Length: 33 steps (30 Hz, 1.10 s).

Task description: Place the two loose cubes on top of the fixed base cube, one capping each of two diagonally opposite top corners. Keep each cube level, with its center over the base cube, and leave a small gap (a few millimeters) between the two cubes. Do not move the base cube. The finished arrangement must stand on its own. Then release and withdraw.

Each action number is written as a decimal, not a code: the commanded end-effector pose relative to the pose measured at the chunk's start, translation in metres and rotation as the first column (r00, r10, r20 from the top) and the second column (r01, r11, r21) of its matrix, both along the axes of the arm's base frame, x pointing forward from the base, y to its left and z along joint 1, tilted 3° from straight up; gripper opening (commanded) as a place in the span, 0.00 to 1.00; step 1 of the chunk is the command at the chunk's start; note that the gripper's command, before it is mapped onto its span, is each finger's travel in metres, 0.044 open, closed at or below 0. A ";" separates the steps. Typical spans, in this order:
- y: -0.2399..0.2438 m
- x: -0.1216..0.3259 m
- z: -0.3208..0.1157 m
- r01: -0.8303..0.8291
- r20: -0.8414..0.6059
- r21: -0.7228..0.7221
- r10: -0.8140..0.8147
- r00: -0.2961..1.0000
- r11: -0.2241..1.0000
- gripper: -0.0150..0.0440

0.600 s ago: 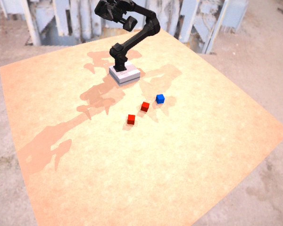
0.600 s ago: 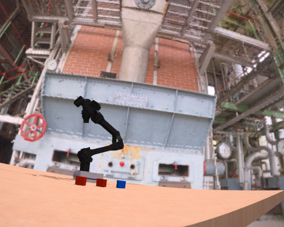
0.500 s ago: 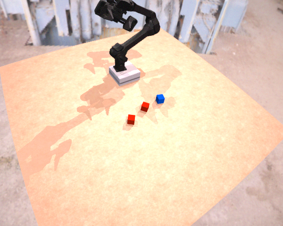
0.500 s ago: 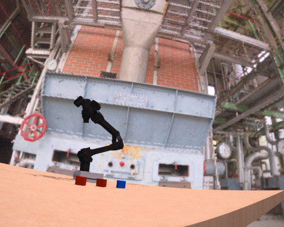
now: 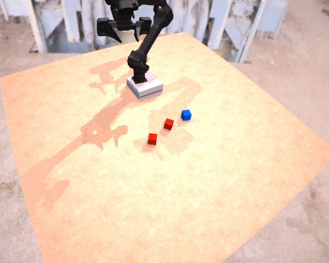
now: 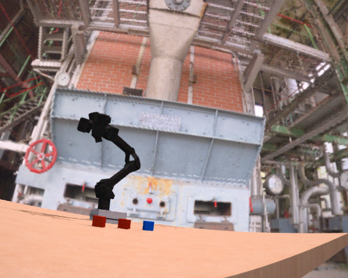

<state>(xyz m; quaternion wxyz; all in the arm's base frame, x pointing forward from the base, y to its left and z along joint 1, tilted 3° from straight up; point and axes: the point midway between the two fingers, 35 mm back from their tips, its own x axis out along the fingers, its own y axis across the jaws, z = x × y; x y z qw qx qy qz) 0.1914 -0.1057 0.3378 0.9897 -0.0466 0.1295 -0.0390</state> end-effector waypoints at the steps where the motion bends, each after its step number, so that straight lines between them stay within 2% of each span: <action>1: -0.015 0.019 -0.015 0.033 -0.098 0.161 -0.017 0.995 0.986 0.70; 9: -0.028 0.056 -0.048 0.128 -0.302 0.357 -0.016 0.953 0.925 0.70; 17: -0.028 0.092 -0.090 0.265 -0.526 0.442 0.007 0.851 0.857 0.70; 25: -0.014 0.124 -0.137 0.410 -0.731 0.404 0.019 0.682 0.818 0.70; 33: 0.009 0.149 -0.186 0.516 -0.885 0.259 -0.014 0.465 0.816 0.70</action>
